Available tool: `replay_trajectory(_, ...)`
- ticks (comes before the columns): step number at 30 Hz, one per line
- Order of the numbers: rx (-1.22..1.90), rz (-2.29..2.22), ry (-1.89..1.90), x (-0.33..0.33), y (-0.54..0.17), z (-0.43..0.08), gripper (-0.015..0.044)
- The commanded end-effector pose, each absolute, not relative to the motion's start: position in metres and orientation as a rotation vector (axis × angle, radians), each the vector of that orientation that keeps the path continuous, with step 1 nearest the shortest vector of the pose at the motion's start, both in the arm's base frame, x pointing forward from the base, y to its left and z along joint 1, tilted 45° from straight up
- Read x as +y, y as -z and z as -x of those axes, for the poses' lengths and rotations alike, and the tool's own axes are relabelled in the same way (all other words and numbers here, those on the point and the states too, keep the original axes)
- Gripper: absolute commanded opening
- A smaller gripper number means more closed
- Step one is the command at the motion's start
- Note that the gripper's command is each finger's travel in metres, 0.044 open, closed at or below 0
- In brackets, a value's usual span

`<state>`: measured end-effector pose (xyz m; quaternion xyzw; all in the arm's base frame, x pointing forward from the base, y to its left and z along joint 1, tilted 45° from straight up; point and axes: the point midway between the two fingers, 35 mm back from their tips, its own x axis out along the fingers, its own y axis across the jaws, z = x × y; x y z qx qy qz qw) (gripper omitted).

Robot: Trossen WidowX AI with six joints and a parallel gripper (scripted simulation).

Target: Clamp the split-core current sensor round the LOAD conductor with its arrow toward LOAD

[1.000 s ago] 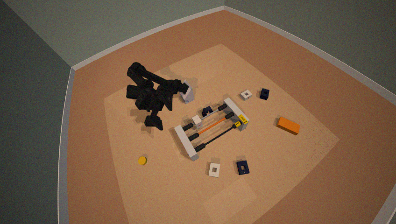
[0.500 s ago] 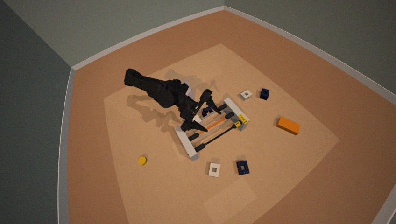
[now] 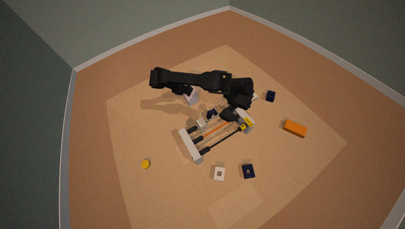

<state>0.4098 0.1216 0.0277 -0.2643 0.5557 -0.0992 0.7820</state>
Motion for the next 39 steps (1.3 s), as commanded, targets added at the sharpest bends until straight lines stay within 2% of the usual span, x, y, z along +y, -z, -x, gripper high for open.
replay_trajectory(1,1.286,0.761,0.247,0.134,0.007,-0.4,0.044)
replay_trajectory(22,1.302,0.79,0.258,0.135,0.012,-0.396,0.044)
replay_trajectory(34,1.491,0.446,0.753,0.04,-0.01,-0.237,0.044)
replay_trajectory(39,1.496,0.429,0.788,0.034,-0.012,-0.227,0.044)
